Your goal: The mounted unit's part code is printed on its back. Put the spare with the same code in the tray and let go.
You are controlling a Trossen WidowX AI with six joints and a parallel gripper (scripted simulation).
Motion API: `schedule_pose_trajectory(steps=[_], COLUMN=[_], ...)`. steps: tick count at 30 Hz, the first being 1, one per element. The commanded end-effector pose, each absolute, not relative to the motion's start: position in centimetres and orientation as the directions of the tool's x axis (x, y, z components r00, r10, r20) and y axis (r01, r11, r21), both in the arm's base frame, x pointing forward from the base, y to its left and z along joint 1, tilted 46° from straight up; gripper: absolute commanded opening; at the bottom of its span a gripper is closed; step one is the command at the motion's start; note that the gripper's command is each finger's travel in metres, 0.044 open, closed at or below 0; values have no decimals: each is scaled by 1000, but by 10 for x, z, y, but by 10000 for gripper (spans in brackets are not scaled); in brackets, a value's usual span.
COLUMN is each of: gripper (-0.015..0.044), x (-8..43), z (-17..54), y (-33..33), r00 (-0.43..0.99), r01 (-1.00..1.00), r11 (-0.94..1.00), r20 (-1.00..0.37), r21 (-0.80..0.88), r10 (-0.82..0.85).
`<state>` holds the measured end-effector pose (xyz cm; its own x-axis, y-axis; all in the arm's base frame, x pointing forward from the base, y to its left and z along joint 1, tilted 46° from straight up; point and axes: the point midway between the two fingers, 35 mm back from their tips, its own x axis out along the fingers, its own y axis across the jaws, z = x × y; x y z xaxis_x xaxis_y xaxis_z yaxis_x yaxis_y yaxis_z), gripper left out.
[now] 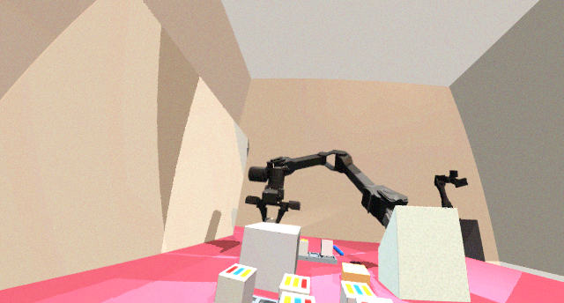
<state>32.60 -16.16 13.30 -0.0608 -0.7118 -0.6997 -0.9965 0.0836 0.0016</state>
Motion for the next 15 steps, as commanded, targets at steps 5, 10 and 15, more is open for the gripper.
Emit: schedule_pose_trajectory(steps=[5, 10, 15], gripper=[0, 0, 0], x=[325, 324, 324], z=[130, 127, 124], y=[-166, -169, -173], r00=[-59, -59, -59], r01=[-997, -997, -997], r11=[79, 79, 79], r20=[-695, -695, -694], r21=[4, 4, 4], r10=[-716, -717, -717])
